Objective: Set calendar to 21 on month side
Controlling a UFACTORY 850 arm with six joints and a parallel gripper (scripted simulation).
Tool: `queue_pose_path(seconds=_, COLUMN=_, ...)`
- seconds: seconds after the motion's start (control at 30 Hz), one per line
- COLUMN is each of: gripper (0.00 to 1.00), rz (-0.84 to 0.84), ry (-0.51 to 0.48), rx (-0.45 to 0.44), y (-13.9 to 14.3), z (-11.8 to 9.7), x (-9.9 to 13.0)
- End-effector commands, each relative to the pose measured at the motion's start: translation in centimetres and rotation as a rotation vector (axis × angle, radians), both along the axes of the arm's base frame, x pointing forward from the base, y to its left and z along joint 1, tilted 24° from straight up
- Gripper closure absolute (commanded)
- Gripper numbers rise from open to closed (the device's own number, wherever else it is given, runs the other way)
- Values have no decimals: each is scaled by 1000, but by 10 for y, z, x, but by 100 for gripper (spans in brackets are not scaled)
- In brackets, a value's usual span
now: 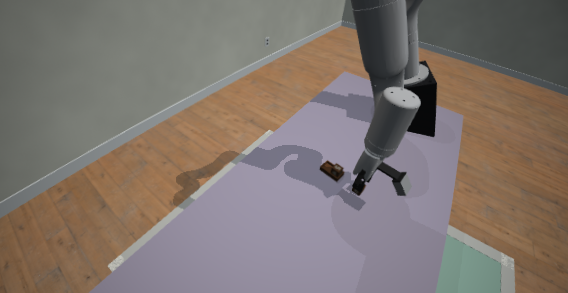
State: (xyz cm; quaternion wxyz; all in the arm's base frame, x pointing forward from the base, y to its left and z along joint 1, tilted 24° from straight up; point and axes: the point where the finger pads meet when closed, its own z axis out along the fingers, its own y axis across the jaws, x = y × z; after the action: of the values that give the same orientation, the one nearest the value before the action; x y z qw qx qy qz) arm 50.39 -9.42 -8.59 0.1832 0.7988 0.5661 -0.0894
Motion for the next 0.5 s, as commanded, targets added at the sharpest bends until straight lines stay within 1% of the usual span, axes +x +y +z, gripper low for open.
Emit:
queue_pose_path(seconds=0.0, gripper=53, rz=0, ry=-1, rx=0, y=0, z=0, x=1)
queue_pose_path(seconds=0.27, gripper=53, rz=0, ry=-1, rx=0, y=0, z=0, x=1)
queue_pose_path(seconds=0.47, gripper=53, rz=0, ry=-1, rx=0, y=-2, z=-6, x=1)
